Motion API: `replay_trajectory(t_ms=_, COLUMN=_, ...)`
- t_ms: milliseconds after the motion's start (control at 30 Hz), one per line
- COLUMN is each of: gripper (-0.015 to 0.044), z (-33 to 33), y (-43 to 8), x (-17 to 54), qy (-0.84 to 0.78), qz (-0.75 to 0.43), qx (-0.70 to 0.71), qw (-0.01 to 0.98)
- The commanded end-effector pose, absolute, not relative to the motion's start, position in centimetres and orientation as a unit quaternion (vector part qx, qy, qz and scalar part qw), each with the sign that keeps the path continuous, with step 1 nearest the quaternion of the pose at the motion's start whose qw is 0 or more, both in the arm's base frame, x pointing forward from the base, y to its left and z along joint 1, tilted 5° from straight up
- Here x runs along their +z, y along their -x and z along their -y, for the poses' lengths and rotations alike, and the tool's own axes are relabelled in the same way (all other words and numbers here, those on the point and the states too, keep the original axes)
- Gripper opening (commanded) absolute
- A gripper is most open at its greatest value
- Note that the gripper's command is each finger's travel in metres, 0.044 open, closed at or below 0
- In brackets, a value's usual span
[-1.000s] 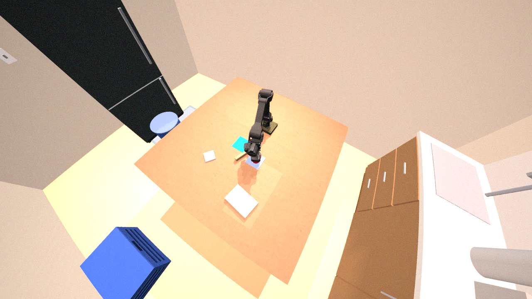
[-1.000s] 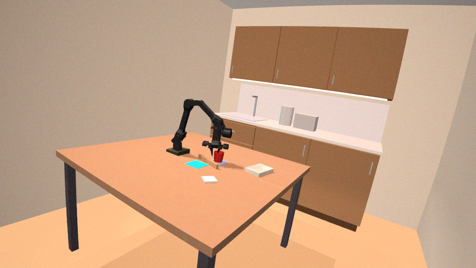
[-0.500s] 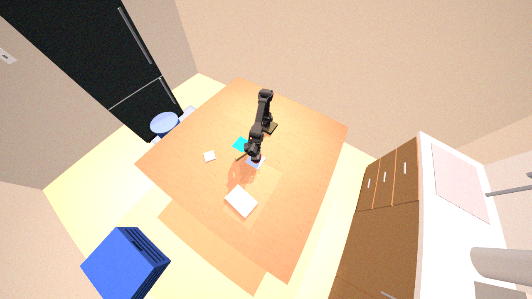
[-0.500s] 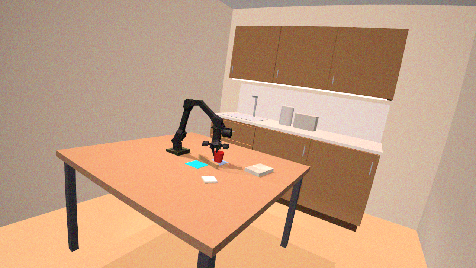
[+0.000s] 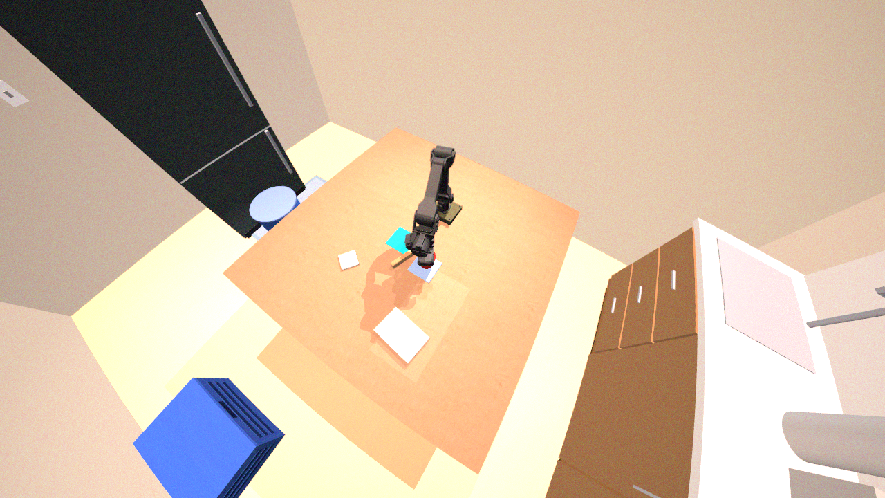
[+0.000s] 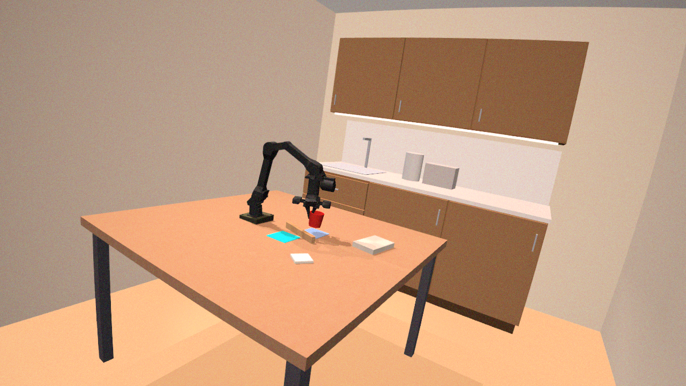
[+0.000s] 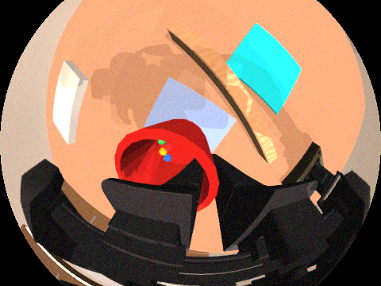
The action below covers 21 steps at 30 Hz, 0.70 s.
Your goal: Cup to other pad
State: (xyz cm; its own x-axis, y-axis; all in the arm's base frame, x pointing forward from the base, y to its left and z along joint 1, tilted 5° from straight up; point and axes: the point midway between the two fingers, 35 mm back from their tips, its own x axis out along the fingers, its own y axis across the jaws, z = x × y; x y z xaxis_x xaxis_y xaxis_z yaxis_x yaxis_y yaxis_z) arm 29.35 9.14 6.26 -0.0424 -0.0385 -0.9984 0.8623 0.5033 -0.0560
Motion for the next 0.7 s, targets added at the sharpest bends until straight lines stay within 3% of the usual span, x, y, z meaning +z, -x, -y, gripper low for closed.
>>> replay_trajectory(t_ms=0, gripper=0.0000, z=-9.2, y=-29.5, x=7.7, qy=-0.334, qz=-0.617, qx=-0.373, qw=0.608)
replay_trajectory(t_ms=667, gripper=0.0000, z=-9.4, y=-29.4, x=8.5, qy=-0.333, qz=-0.618, qx=-0.371, qw=0.607)
